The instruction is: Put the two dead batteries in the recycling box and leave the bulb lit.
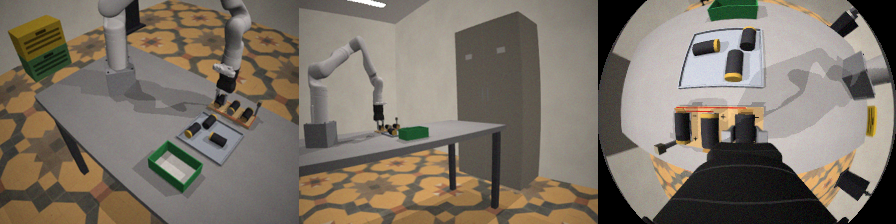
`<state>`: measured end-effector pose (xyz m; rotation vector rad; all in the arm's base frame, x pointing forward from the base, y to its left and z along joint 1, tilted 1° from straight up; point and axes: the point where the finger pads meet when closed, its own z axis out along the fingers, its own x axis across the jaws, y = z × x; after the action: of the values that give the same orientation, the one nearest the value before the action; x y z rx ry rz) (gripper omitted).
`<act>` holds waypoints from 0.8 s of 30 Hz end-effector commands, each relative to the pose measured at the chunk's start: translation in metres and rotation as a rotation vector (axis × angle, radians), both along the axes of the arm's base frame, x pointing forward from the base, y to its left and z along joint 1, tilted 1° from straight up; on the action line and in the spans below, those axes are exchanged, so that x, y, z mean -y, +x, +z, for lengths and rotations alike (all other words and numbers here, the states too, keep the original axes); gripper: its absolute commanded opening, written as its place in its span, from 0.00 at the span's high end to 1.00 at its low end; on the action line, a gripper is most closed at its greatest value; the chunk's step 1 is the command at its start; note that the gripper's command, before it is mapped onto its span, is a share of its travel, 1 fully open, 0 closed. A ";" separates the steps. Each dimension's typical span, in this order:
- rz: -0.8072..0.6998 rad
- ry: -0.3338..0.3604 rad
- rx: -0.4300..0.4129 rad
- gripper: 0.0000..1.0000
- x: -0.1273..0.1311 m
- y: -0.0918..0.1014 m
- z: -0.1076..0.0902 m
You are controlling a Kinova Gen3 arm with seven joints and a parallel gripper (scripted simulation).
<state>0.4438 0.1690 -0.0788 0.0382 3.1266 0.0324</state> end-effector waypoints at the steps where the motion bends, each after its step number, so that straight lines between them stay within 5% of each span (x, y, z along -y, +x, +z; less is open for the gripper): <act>1: -0.002 -0.002 -0.001 0.43 0.002 0.000 -0.001; 13: -0.002 -0.002 -0.001 0.43 0.002 0.000 -0.001; 14: -0.002 -0.002 -0.001 0.10 0.002 0.000 -0.001; 24: -0.002 -0.002 -0.001 0.10 0.002 0.000 -0.001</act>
<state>0.4431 0.1671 -0.0807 0.0406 3.1293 0.0281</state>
